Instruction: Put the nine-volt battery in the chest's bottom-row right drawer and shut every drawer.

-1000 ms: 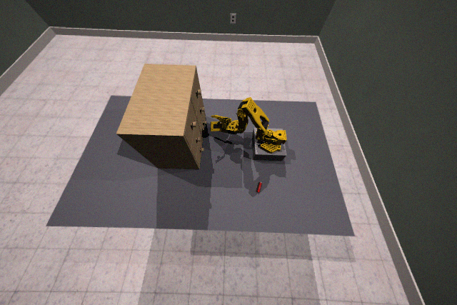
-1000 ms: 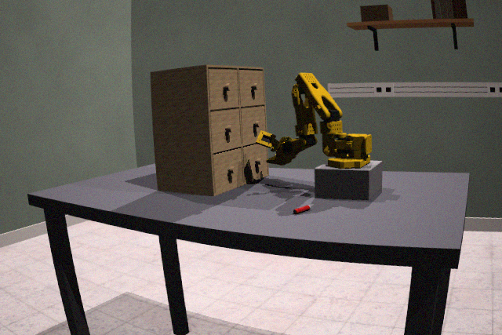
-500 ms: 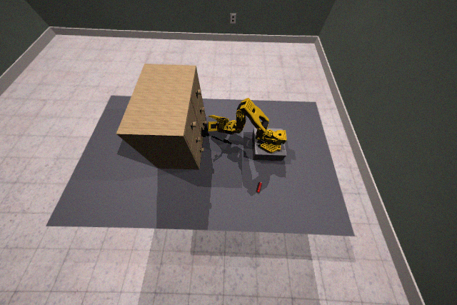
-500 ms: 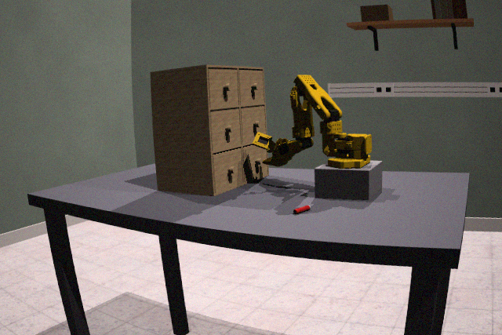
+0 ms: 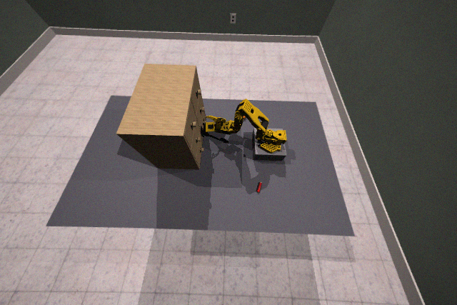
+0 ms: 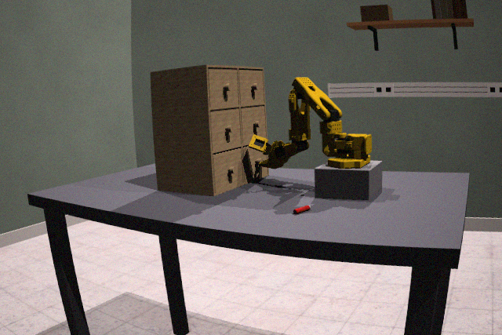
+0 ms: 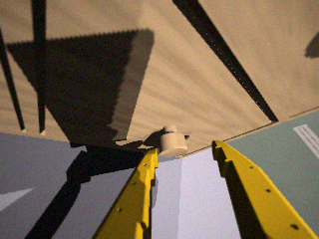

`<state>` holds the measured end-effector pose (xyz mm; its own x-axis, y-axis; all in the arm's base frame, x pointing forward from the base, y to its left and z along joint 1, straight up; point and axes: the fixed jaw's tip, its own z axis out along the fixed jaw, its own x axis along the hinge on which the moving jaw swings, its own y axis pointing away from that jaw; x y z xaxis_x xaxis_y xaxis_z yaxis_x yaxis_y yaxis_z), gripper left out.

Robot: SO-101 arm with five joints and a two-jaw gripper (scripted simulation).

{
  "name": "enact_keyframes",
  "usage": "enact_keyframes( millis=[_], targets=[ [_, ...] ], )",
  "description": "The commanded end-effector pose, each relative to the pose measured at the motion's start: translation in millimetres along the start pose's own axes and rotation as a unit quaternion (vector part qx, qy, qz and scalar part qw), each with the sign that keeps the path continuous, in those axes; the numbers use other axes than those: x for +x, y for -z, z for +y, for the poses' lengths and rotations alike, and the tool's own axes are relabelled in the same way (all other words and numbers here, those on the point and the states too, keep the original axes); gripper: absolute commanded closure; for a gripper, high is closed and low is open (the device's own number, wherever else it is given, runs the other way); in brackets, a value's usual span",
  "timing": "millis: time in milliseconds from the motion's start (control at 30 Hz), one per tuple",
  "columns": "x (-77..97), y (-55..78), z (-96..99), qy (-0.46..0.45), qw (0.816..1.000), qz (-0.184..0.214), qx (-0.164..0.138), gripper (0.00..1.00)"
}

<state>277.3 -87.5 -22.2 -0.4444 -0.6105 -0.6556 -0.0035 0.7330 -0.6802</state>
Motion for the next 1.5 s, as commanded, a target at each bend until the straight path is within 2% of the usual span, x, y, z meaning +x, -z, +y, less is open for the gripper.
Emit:
enact_keyframes(
  millis=[0,67,1467],
  targets=[
    [0.4,-0.4,4.9,0.007,1.000,0.001,-0.008,0.79],
    [0.0,-6.2,6.8,0.008,1.000,-0.001,-0.010,0.79],
    [1.2,-6.9,12.7,0.010,1.000,-0.004,-0.014,0.79]
  ],
)
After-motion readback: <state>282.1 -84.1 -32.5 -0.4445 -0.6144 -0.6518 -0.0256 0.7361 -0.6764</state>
